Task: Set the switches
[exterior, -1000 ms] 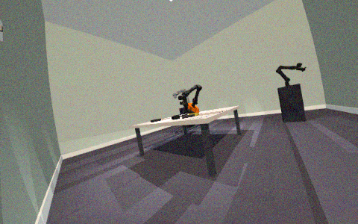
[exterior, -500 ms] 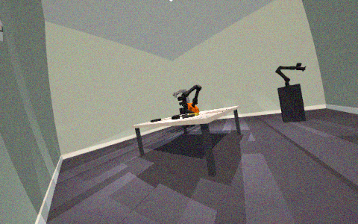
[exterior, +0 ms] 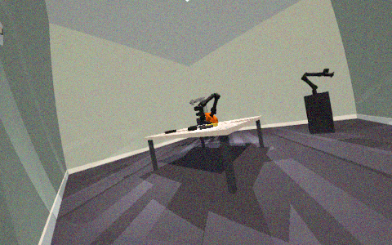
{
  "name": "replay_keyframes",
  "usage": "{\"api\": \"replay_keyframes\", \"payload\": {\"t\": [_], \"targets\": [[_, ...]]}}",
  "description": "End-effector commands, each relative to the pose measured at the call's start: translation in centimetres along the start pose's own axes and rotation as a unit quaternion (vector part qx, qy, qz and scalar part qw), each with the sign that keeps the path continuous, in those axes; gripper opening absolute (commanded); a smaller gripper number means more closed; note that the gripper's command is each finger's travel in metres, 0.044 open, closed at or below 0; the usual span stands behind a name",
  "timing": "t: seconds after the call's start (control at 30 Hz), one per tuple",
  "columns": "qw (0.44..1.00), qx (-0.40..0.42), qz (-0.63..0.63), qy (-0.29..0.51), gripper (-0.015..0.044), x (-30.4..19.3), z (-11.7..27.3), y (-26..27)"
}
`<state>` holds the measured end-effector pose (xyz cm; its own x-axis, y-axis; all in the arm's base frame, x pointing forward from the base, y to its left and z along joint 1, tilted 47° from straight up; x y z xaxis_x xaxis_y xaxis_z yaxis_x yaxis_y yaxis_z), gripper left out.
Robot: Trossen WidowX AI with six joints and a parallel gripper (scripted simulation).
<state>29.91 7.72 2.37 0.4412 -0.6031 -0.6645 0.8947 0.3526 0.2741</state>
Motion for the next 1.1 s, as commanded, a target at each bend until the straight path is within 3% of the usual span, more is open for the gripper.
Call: {"api": "replay_keyframes", "payload": {"t": [0.0,1.07], "targets": [[1.000,-0.002,-0.001,0.007,0.0338,-0.2,-0.5,0.0],[1.000,-0.002,-0.001,0.007,0.0338,1.1,-2.6,0.1]]}}
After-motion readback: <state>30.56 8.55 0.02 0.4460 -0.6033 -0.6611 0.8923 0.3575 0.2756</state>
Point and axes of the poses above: the point midway between the two fingers, 35 mm back from their tips, its own z axis back along the fingers, its own y axis across the jaws, x = y × z, the point moved 2 cm from there along z, back along the fingers, and after that the axes turned 5 degrees about -z, right-handed, at the moved point
